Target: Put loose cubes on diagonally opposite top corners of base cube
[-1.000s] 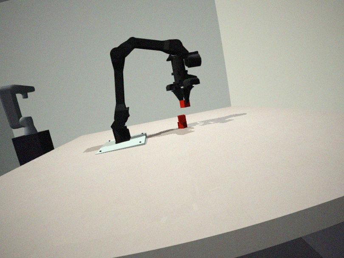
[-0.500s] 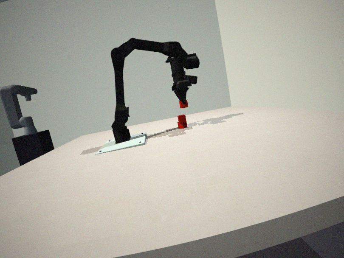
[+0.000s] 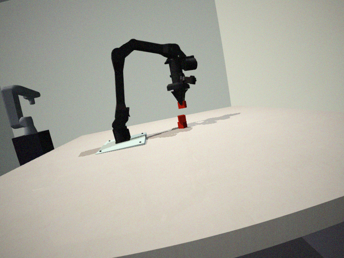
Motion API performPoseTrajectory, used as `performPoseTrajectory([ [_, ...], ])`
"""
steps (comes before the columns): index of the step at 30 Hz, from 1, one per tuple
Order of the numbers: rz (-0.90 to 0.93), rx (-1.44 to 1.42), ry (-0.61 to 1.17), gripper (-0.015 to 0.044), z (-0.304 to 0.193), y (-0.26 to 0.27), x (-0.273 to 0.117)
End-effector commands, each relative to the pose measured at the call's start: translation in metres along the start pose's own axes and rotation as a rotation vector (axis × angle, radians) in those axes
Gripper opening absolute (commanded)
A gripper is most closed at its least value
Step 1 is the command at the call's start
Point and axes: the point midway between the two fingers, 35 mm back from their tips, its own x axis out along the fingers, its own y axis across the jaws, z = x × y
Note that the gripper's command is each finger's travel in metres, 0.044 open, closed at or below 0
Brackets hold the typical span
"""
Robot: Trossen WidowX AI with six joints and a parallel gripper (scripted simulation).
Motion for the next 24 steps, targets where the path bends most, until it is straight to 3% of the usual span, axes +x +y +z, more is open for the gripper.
performPoseTrajectory([
  [1,0.001,0.118,-0.002,0.0105,-0.003,0.005,0.001],
  [24,0.005,0.820,0.007,0.0105,-0.024,0.030,0.003],
])
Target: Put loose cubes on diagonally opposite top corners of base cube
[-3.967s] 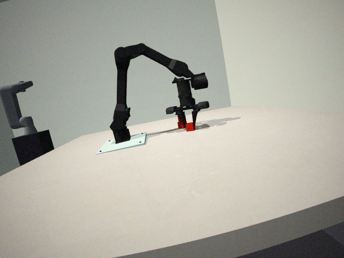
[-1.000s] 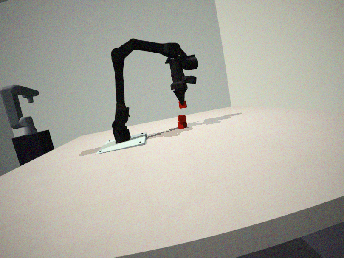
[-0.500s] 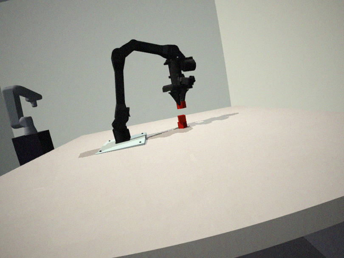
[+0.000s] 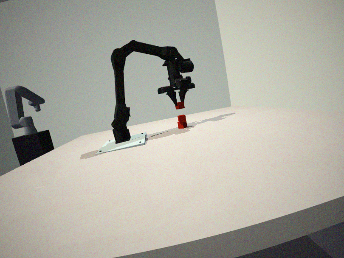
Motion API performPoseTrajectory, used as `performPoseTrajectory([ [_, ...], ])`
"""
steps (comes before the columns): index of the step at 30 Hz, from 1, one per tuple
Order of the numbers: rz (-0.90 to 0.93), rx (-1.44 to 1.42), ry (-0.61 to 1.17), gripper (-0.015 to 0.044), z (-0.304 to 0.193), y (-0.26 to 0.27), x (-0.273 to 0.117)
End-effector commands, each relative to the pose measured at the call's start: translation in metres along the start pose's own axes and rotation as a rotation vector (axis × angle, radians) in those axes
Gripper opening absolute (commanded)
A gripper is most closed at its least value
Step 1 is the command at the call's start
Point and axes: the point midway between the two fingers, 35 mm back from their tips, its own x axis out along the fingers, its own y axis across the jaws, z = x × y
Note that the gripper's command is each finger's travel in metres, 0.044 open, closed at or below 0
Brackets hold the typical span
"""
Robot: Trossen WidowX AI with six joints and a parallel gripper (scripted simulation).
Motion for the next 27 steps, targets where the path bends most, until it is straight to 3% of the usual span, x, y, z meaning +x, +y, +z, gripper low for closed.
performPoseTrajectory([
  [1,0.002,0.119,0.006,0.0105,-0.007,0.001,0.001],
  [8,0.001,0.312,0.009,0.0105,-0.015,0.002,0.001],
  [27,-0.002,0.382,0.046,0.0105,-0.014,-0.001,0.032],
])
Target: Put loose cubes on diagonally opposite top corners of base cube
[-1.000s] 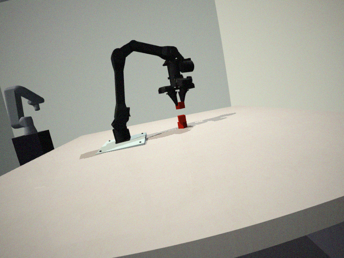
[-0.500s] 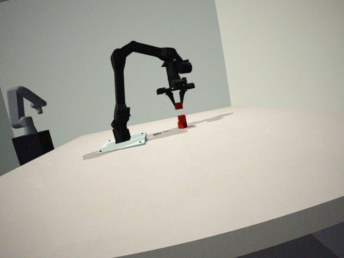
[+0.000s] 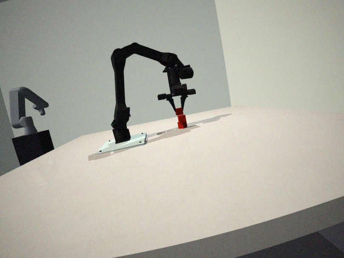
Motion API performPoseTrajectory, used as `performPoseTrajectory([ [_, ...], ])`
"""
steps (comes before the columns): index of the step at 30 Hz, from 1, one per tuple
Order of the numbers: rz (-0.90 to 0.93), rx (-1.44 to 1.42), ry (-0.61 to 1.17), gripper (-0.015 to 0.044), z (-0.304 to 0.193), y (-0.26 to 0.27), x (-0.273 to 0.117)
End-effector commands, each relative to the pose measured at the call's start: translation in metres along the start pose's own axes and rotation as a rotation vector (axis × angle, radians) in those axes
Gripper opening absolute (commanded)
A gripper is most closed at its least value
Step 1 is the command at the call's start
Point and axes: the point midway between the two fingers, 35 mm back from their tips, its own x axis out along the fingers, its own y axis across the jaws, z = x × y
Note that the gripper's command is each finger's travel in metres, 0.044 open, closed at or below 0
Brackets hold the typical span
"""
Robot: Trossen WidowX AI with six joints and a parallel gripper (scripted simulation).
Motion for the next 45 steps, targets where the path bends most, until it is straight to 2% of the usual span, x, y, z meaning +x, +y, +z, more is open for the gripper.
performPoseTrajectory([
  [1,0.001,0.011,0.009,0.0105,0.000,0.000,0.003],
  [11,0.002,0.008,0.007,0.0105,0.000,0.000,0.004],
  [25,0.009,-0.048,-0.027,0.0105,-0.001,0.002,0.032],
  [45,0.010,-0.052,-0.027,0.0105,-0.001,0.002,0.034],
])
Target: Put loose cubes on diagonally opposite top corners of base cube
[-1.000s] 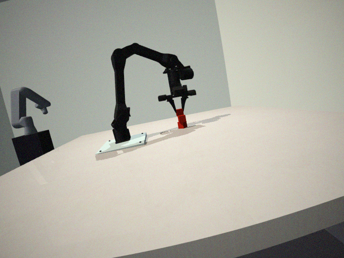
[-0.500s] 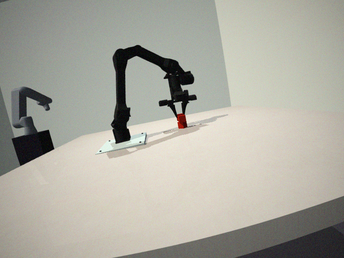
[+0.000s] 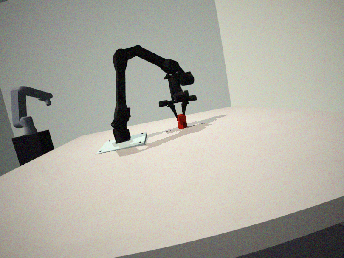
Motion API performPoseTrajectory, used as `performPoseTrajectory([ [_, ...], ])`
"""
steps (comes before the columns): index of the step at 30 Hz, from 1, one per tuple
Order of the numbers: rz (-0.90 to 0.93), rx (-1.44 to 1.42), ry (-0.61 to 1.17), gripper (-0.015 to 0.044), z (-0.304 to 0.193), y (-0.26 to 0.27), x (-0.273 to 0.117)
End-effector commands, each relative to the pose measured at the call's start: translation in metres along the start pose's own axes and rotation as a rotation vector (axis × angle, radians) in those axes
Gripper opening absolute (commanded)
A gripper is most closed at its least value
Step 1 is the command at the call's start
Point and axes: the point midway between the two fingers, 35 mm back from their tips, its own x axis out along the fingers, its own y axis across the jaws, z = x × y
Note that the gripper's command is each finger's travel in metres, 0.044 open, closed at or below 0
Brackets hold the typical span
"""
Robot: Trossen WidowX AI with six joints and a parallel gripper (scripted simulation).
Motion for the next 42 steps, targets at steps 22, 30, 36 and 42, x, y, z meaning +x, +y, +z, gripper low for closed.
performPoseTrajectory([
  [22,0.000,0.000,0.000,0.0205,0.000,0.000,-0.017],
  [30,0.000,0.000,0.000,0.0205,0.000,0.000,-0.030],
  [36,0.000,0.000,0.000,0.0205,0.000,0.000,-0.040],
  [42,0.000,0.000,0.000,0.0205,0.000,0.000,-0.051],
])
